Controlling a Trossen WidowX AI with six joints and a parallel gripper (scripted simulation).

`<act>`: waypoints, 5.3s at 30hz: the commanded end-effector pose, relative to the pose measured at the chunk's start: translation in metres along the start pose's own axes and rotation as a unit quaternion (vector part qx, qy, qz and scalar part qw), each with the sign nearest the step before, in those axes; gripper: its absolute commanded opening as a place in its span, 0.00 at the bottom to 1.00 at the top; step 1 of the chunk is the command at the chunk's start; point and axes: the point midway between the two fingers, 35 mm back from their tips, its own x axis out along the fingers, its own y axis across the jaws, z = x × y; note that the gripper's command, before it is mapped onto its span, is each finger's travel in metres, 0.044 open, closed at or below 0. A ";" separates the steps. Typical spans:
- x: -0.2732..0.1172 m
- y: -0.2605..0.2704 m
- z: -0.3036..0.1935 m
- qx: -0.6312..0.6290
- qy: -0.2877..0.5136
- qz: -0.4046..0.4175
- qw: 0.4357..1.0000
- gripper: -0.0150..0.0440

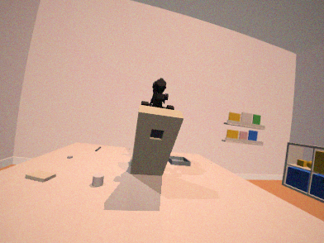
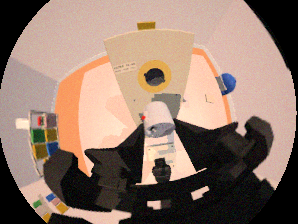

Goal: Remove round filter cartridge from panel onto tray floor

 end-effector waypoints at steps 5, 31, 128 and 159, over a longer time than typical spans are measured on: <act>0.003 0.019 0.002 0.002 0.002 -0.001 1.000 0.25; 0.007 0.094 -0.012 -0.079 0.002 0.048 0.996 0.25; 0.056 0.255 -0.372 -0.666 -0.005 0.399 0.630 0.25; 0.045 0.254 -0.365 -0.667 -0.002 0.395 0.632 1.00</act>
